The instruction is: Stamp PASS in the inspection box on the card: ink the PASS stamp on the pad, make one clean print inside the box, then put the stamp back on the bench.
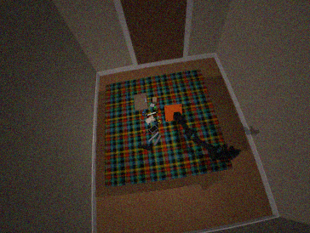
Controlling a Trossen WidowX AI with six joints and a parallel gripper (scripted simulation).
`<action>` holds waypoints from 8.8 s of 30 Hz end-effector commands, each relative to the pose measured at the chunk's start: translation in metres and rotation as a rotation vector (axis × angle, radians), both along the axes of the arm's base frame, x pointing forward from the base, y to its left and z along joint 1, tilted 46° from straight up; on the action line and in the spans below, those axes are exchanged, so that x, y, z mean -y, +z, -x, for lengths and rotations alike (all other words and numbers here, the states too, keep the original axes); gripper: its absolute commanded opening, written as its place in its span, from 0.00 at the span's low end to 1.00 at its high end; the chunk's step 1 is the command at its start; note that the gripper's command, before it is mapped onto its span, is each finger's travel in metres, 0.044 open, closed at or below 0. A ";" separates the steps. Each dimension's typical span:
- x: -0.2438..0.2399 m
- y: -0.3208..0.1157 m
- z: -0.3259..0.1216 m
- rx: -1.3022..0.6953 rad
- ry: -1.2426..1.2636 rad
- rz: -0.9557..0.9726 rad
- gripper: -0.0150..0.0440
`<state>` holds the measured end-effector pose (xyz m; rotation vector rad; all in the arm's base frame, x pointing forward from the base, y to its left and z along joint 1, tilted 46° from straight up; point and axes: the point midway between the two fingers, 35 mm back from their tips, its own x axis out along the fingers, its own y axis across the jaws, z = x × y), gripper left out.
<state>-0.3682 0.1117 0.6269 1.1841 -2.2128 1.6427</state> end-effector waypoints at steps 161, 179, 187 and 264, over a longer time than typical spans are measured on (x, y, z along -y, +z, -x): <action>0.217 -0.702 -0.612 -1.936 0.319 2.862 0.64; 0.196 -0.720 -0.610 -1.933 0.321 2.861 0.64; 0.197 -0.720 -0.611 -1.929 0.303 2.868 0.60; 0.220 -0.700 -0.613 -1.936 0.297 2.874 0.25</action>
